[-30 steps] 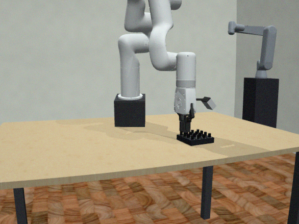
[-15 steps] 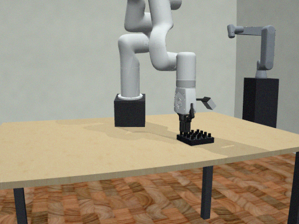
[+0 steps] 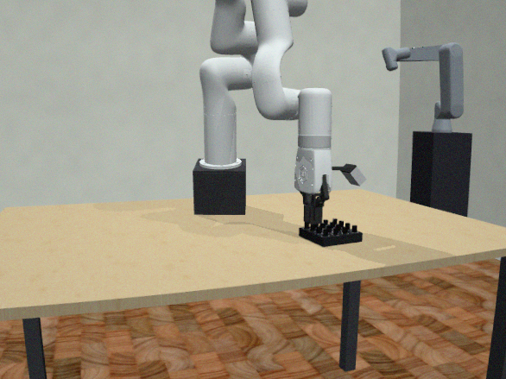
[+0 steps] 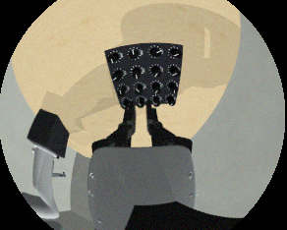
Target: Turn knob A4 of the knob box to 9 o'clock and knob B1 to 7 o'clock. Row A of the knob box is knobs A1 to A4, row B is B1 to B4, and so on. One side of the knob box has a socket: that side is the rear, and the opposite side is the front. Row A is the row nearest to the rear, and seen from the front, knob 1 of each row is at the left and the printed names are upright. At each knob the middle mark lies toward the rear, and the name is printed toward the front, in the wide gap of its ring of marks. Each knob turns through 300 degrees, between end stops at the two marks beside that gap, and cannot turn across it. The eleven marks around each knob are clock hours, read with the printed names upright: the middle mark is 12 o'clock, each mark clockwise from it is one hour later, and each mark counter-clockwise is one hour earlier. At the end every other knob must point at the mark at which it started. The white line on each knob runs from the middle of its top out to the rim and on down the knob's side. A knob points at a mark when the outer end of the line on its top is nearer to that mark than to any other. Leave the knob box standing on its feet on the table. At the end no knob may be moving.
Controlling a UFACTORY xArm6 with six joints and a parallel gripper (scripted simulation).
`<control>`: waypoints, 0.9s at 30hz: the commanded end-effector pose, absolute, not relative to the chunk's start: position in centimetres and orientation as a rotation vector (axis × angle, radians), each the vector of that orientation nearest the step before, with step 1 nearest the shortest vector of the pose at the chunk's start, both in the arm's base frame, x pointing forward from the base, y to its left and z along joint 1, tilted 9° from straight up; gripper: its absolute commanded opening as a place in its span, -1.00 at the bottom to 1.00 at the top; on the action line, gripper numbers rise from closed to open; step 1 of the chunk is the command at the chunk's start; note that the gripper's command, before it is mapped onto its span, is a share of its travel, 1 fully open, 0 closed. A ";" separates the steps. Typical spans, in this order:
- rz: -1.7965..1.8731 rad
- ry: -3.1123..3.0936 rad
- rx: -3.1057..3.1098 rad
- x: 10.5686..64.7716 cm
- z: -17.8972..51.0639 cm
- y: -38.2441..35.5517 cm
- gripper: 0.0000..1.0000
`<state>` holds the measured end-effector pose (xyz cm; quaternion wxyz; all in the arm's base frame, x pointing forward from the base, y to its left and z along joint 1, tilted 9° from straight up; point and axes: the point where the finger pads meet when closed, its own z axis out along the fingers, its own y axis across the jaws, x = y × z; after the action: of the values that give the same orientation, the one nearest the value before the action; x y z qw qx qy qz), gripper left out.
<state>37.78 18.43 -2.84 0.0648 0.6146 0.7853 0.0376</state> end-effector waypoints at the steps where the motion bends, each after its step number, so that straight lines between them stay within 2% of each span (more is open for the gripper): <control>1: 0.118 2.369 1.854 37.9 -2.8 18.5 -0.61; 27: 0.118 2.369 1.854 38.1 -3.9 18.5 -0.61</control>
<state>37.95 18.40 -4.01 0.0647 0.6146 0.7853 0.0375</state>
